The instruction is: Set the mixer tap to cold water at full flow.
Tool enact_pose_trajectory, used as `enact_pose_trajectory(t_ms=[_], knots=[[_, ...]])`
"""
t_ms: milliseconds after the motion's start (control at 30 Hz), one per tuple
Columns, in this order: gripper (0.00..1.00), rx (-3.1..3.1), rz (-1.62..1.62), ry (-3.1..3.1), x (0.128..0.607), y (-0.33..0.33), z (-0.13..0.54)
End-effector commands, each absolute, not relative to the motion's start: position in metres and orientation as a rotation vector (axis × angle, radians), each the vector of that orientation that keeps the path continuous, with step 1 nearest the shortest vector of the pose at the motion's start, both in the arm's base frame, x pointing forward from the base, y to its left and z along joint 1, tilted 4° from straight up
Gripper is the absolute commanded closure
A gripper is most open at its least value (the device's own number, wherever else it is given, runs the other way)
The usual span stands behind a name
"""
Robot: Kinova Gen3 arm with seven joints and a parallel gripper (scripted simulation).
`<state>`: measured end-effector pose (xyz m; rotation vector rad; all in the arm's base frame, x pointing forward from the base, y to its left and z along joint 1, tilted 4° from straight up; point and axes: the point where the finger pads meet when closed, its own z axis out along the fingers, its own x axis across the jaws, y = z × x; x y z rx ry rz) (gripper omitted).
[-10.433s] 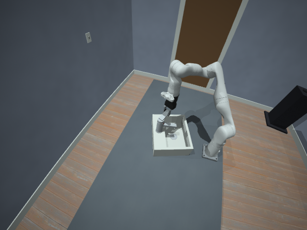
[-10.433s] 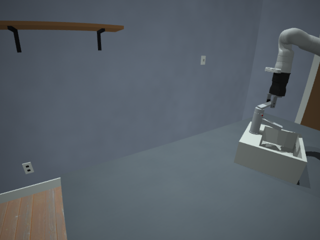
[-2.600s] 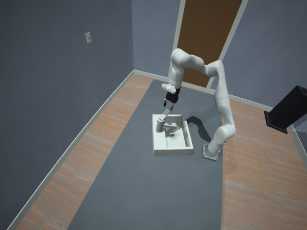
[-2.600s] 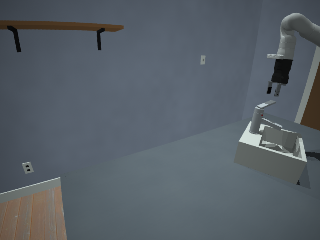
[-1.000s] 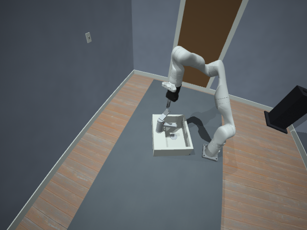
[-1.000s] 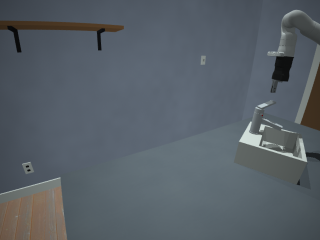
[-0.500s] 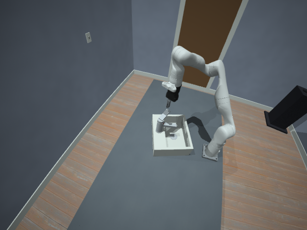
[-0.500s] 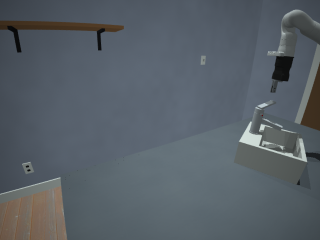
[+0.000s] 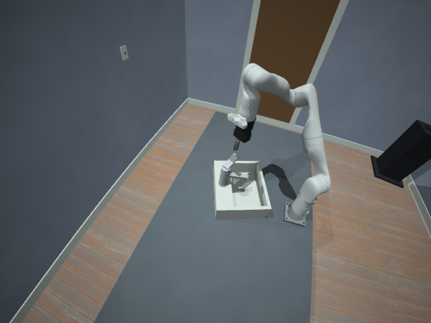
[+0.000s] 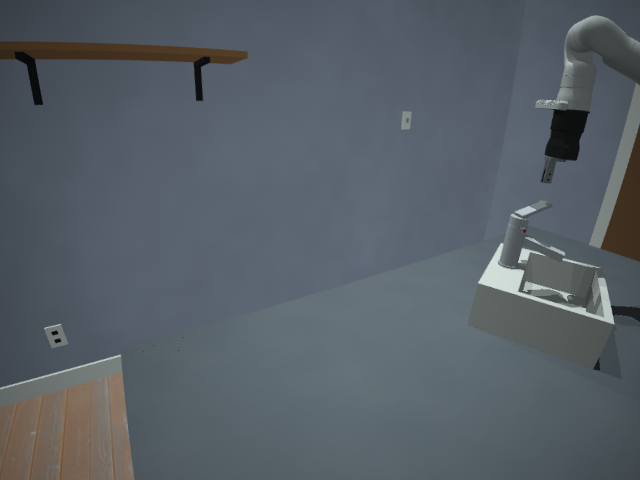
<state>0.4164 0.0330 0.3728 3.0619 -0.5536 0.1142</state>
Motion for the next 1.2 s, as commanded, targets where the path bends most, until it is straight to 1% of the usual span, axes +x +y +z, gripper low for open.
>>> enact_pose_trajectory(t_ms=[0,567,1167], knots=[[1.00,3.058,0.124,-0.558,0.416,0.033,0.375],[1.00,3.000,0.196,-0.822,0.414,0.037,0.394],[1.00,2.869,0.301,-1.299,0.409,0.039,0.426]])
